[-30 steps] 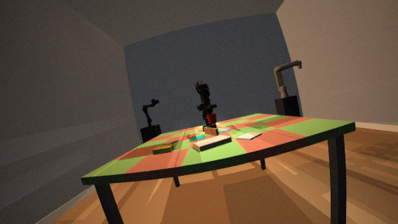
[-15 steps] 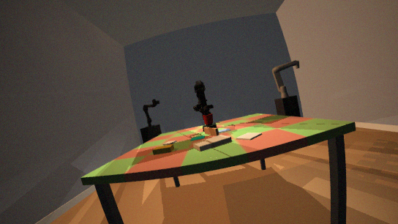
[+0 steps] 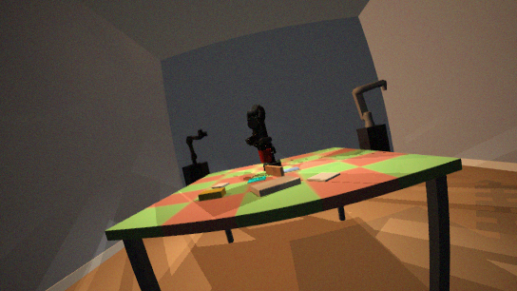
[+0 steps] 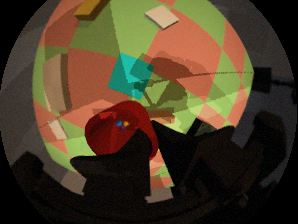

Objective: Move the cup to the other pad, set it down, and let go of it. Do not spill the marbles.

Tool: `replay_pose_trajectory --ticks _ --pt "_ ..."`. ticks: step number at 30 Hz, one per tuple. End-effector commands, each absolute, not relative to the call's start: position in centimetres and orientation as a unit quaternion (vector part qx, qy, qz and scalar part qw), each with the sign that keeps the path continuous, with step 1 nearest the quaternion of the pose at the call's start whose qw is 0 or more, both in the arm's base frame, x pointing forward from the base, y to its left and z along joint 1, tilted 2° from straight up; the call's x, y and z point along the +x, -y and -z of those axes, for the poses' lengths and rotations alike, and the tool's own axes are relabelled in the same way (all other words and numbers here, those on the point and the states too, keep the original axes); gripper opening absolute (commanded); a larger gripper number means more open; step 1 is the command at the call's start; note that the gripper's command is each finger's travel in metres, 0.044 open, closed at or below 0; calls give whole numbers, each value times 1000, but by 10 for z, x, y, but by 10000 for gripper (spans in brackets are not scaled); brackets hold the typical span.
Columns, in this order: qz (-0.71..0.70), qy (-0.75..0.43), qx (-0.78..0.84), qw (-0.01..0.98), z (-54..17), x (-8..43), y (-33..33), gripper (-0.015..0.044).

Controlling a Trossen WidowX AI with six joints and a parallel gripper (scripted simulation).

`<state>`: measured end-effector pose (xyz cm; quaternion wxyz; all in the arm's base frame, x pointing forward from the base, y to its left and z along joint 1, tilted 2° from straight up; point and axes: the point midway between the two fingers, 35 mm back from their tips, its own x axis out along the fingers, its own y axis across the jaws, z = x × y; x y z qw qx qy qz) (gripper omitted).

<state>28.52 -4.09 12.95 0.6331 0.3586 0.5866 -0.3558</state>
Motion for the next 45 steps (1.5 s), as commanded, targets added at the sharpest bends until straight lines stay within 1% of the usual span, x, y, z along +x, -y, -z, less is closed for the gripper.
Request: replay_pose_trajectory --ticks 1,28,45 --pt "355 -589 358 631 -129 290 50 0" --pt "357 -588 356 633 -132 316 113 0" --pt "357 -588 356 633 -116 318 115 0"
